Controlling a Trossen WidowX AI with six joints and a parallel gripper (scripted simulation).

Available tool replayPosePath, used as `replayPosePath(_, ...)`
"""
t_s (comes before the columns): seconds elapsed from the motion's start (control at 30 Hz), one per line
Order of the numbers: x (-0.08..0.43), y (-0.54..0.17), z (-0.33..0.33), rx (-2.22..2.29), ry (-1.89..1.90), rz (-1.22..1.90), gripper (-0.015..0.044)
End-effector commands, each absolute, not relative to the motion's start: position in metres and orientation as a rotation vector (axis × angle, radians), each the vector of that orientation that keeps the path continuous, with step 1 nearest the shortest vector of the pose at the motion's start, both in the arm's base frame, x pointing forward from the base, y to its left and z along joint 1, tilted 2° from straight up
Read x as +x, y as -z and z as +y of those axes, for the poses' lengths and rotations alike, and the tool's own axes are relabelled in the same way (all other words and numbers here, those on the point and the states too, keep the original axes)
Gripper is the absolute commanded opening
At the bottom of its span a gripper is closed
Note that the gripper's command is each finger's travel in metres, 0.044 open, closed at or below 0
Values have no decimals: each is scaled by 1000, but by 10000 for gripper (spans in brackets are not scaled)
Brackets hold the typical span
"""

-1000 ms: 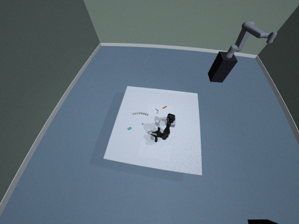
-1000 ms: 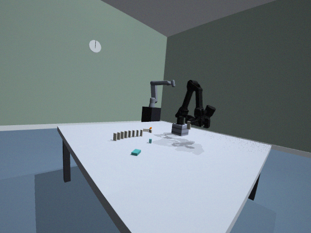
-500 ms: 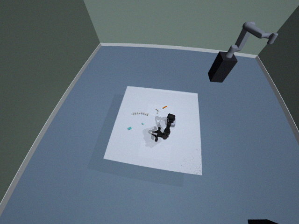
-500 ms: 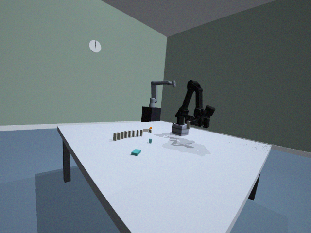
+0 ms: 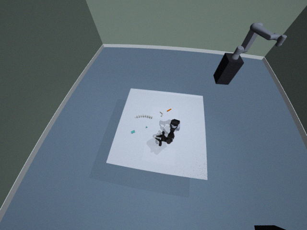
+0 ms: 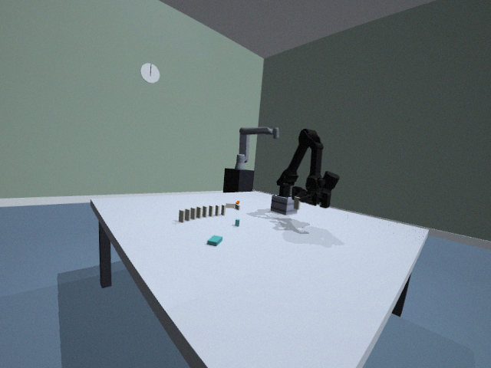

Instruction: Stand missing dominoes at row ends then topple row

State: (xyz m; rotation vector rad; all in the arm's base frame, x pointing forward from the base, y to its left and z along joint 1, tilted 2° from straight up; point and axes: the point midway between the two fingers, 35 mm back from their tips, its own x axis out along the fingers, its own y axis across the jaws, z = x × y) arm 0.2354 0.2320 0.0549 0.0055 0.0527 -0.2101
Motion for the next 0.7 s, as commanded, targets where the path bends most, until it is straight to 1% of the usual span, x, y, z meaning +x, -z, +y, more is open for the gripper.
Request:
replayPosePath(0.0, 238, -42, 235, -3, 208, 55, 107)
replayPosePath(0.67, 242, 12, 232, -22, 209, 58, 107)
